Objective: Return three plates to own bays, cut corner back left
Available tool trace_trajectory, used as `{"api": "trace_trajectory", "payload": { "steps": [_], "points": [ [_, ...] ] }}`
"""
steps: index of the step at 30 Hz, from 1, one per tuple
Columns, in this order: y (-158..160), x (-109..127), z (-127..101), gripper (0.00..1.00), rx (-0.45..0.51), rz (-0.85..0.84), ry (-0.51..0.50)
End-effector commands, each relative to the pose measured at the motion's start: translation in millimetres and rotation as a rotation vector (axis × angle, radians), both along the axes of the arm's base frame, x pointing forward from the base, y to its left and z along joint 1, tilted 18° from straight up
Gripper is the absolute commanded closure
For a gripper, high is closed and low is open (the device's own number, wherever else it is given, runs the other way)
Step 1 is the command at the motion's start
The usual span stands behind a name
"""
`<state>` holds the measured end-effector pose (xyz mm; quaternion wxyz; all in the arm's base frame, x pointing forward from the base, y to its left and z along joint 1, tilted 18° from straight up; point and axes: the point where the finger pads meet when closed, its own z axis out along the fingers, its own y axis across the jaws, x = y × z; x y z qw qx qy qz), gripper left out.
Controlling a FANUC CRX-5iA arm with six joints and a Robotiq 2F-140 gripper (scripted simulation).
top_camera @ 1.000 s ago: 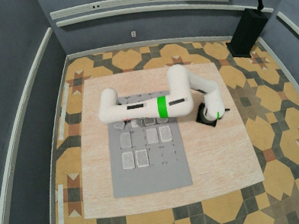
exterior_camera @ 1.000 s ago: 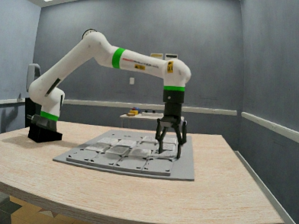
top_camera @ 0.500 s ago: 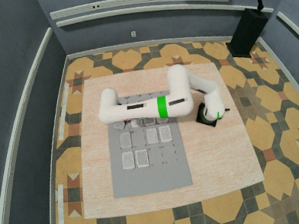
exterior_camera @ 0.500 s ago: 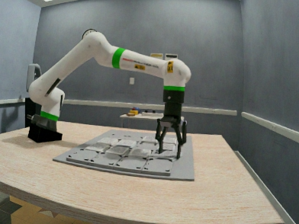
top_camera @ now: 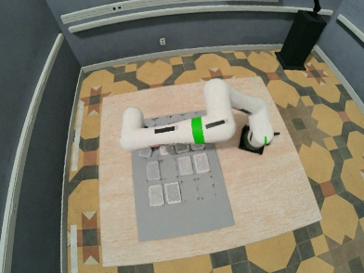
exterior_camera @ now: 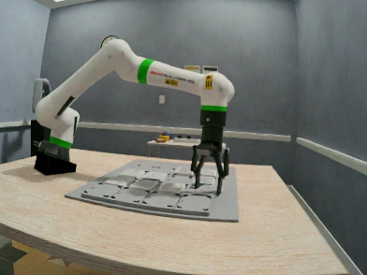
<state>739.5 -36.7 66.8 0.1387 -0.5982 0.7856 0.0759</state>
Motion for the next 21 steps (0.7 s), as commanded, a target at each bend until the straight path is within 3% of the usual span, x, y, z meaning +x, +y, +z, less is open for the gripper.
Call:
{"api": "trace_trajectory", "payload": {
  "steps": [1, 16, 17, 21],
  "points": [
    [-0.8, 0.6, 1.9, 0.42, -0.001, -0.001, -0.003],
    [-0.8, 0.6, 1.8, 0.43, -0.001, -0.001, -0.003],
    [-0.8, 0.6, 1.8, 0.90, -0.001, -0.001, -0.003],
    [-0.8, 0.6, 1.8, 0.90, -0.001, -0.001, -0.003]
  ]
}}
